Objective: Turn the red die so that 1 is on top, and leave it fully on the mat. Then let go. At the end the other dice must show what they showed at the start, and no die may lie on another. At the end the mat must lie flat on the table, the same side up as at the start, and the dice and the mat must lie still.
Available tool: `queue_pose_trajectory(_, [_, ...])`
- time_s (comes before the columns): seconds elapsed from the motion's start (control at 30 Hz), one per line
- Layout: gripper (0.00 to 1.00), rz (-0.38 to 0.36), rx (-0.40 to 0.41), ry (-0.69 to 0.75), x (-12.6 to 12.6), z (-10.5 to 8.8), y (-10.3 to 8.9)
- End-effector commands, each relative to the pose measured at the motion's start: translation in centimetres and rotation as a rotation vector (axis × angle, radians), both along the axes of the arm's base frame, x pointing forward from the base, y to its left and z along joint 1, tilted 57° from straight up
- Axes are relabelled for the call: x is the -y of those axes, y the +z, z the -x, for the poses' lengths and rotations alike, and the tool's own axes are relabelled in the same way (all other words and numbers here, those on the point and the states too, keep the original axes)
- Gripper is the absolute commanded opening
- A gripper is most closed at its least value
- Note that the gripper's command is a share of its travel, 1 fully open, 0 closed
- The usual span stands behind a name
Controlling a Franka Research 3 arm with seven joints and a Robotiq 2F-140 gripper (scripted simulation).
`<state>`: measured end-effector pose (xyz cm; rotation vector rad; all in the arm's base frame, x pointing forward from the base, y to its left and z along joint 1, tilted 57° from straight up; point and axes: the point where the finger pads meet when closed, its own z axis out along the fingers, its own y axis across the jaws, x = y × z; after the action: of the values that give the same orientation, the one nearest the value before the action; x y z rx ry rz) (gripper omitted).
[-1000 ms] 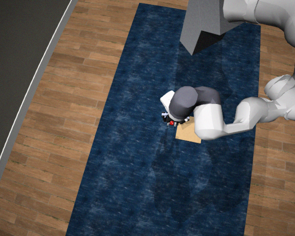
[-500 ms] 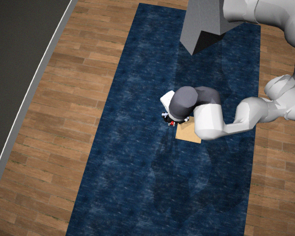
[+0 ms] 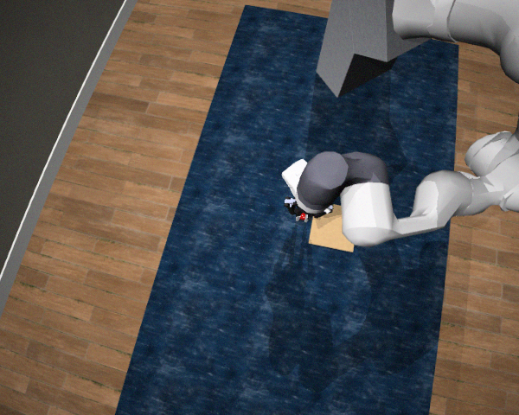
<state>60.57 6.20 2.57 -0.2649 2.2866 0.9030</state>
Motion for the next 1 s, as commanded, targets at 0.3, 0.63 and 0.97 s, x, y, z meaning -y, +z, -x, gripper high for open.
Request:
queue_pose_trajectory(0.3, [0.09,-0.003,-0.001,-0.003,0.1,0.0,0.1])
queue_pose_trajectory(0.63, [0.09,-0.003,-0.001,-0.003,3.9,2.9,3.2])
queue_pose_trajectory(0.97, [0.09,-0.003,-0.001,-0.003,6.5,4.9,5.4])
